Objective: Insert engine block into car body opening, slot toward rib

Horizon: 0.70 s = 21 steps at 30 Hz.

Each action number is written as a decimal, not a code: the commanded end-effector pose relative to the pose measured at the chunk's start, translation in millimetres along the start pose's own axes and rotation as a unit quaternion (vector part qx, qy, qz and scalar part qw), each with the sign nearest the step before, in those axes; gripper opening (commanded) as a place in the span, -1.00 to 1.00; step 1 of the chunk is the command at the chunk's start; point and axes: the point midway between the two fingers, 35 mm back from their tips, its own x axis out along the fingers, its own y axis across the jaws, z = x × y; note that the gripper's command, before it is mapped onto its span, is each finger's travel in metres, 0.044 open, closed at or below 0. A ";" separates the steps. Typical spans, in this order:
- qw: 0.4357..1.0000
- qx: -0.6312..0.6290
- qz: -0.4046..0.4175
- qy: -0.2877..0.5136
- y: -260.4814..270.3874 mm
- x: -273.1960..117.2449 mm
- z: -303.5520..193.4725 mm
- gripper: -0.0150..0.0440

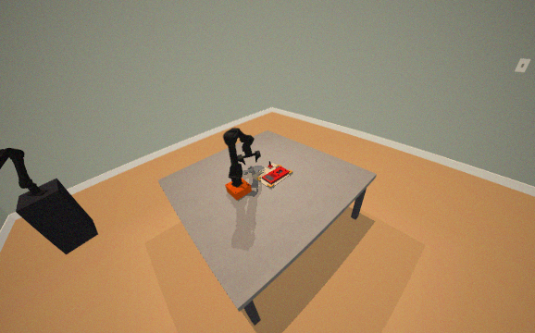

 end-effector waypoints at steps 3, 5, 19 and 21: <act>0.994 0.103 0.007 0.031 -0.3 -1.6 -3.2 1.00; 0.990 0.136 0.008 0.041 -0.3 -2.6 -4.1 1.00; 0.964 0.255 0.007 0.075 -0.2 -7.1 -7.5 1.00; 0.964 0.255 0.007 0.076 3.7 -8.4 -12.1 1.00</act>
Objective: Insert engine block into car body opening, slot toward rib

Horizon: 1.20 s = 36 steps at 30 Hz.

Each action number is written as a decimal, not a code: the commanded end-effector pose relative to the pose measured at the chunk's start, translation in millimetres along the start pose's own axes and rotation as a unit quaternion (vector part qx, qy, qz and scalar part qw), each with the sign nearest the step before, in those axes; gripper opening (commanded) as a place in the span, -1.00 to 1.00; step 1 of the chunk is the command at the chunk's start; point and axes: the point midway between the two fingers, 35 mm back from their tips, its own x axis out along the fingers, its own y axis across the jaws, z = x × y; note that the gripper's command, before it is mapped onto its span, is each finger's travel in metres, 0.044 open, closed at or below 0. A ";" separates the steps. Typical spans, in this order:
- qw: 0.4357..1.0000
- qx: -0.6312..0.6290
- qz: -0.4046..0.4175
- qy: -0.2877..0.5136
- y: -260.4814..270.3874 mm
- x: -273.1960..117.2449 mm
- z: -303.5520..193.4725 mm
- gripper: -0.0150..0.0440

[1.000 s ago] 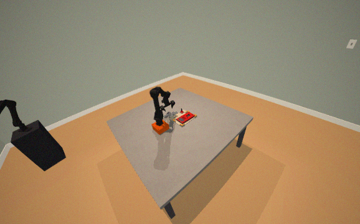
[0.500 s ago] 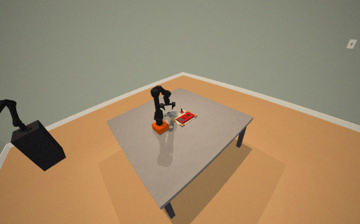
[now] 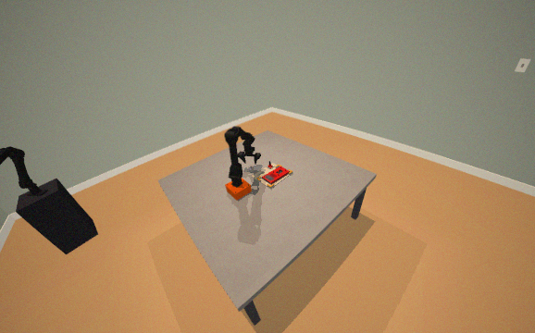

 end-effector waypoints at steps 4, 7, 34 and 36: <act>1.000 0.007 -0.002 0.005 1.7 0.6 -12.0 1.00; 1.000 0.007 -0.002 0.005 1.6 10.9 -12.0 1.00; 1.000 0.007 -0.002 0.005 1.5 42.8 -12.6 0.64; 1.000 0.007 -0.002 0.005 1.5 42.8 -12.6 0.47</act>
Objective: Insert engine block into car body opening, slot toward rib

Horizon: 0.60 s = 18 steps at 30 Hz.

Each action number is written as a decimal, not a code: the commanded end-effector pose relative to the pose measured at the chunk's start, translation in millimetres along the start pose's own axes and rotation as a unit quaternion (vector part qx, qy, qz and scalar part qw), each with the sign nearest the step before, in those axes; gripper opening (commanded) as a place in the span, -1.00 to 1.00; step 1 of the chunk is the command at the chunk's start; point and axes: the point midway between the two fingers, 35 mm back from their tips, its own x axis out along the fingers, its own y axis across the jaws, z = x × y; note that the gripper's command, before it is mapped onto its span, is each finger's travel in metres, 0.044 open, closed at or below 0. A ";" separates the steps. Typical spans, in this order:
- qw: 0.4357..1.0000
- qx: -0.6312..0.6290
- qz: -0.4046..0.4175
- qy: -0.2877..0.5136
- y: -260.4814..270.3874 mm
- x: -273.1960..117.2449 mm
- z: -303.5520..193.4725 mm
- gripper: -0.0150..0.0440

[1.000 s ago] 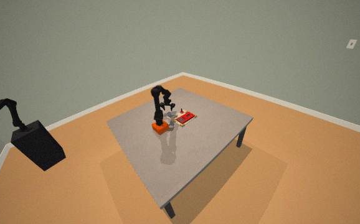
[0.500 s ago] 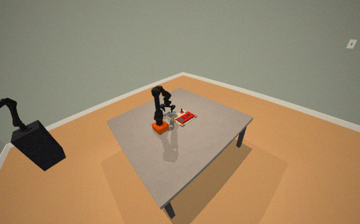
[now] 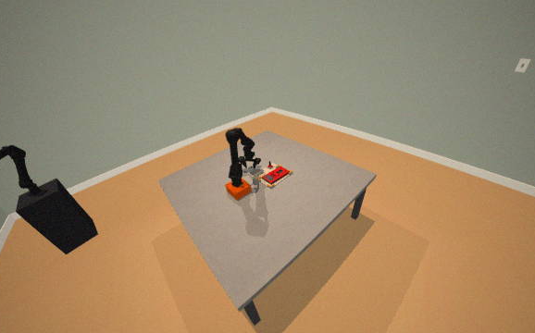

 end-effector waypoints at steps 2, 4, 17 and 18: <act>1.000 -0.001 -0.002 0.002 -0.5 2.1 -0.6 0.29; 1.000 -0.001 -0.002 0.002 -0.5 2.1 -0.6 0.11; 1.000 -0.001 -0.002 0.002 -0.4 -2.0 0.6 -0.49; 1.000 0.000 -0.002 0.002 -0.3 -4.9 1.3 -0.49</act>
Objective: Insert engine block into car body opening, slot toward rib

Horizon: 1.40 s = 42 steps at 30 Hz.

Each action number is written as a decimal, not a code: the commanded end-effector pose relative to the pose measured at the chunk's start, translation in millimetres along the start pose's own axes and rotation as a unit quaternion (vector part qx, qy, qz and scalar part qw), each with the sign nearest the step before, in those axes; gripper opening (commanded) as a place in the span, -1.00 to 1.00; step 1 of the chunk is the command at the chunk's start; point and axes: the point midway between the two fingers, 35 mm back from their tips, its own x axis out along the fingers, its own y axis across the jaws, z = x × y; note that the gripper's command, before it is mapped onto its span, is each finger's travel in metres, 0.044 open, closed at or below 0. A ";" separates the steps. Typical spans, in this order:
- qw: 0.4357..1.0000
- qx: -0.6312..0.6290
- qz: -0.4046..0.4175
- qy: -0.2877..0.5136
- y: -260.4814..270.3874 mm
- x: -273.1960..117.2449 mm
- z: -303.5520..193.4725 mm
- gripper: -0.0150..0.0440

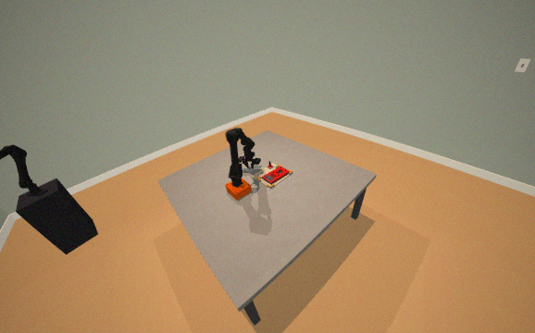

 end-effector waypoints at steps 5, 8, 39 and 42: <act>1.000 0.000 -0.001 -0.002 0.1 -19.9 5.1 -0.49; 1.000 0.000 -0.001 -0.003 0.0 -28.9 6.6 -0.49; 1.000 0.000 0.000 -0.002 -0.2 -123.5 0.3 -0.49; 1.000 0.000 -0.001 -0.002 -0.5 -123.9 0.3 -0.49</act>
